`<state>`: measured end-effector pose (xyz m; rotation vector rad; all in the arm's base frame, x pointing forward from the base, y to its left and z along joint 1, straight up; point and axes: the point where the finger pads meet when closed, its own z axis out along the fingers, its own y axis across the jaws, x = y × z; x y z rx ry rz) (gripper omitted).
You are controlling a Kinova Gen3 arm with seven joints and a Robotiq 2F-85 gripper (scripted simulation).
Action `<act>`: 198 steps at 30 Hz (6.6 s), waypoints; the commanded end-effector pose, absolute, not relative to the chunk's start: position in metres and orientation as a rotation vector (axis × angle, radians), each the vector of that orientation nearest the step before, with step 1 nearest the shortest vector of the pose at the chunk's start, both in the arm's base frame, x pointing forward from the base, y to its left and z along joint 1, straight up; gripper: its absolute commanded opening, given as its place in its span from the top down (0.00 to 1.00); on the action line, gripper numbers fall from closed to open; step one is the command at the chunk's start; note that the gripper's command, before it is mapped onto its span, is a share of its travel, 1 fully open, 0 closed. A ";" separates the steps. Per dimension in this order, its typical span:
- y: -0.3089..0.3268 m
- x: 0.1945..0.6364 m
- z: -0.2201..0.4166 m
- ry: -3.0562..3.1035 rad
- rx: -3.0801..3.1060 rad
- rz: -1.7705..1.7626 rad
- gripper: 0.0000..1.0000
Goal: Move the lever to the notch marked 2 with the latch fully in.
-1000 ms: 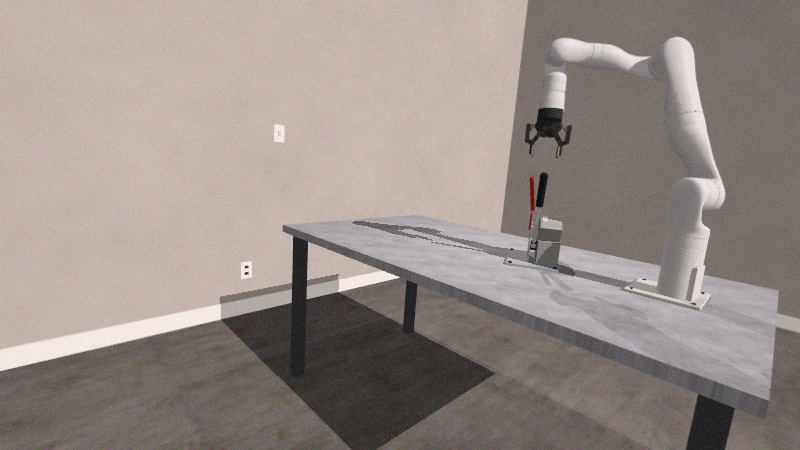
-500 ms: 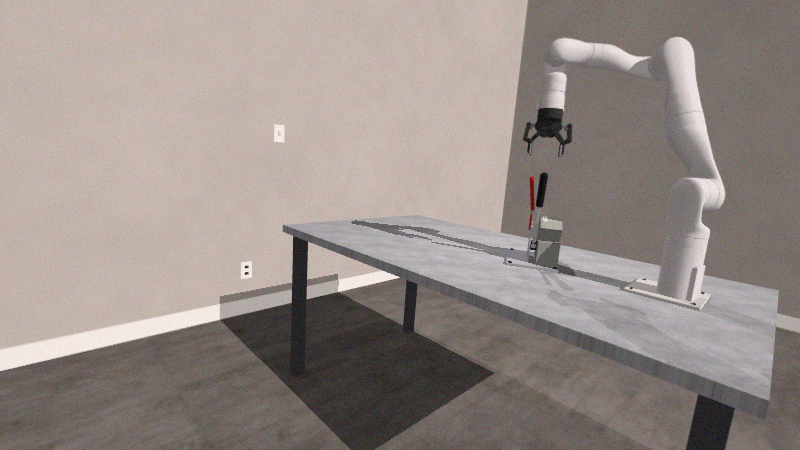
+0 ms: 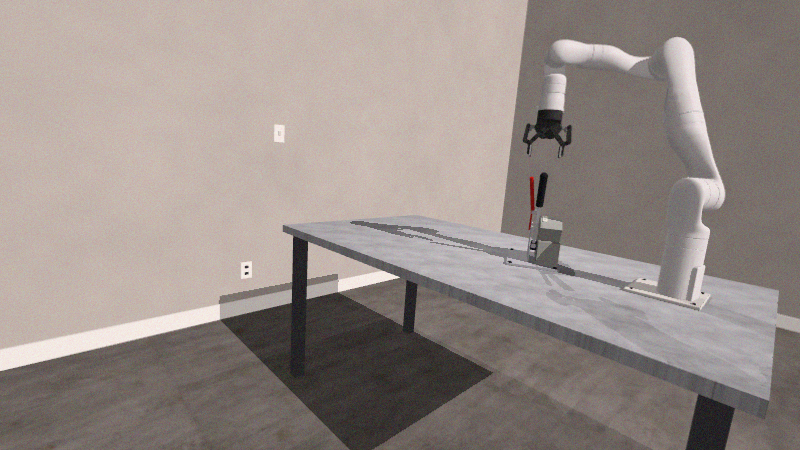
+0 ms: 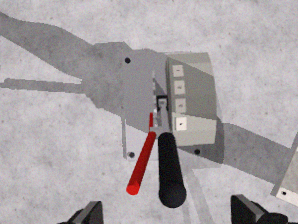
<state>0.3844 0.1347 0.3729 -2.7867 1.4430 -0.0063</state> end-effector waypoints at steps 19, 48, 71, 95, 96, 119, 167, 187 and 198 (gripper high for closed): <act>0.134 0.384 0.357 1.443 -2.787 -0.007 0.01; 0.134 0.384 0.348 1.443 -2.787 -0.007 0.01; 0.134 0.384 0.348 1.443 -2.787 -0.007 0.01; 0.134 0.384 0.346 1.443 -2.787 -0.007 0.01; 0.134 0.384 0.345 1.443 -2.787 -0.007 0.01; 0.134 0.384 0.309 1.443 -2.787 -0.007 0.01; 0.134 0.385 0.277 1.443 -2.787 -0.007 0.01; 0.134 0.385 0.277 1.443 -2.787 -0.007 1.00; 0.134 0.385 0.277 1.443 -2.787 -0.007 1.00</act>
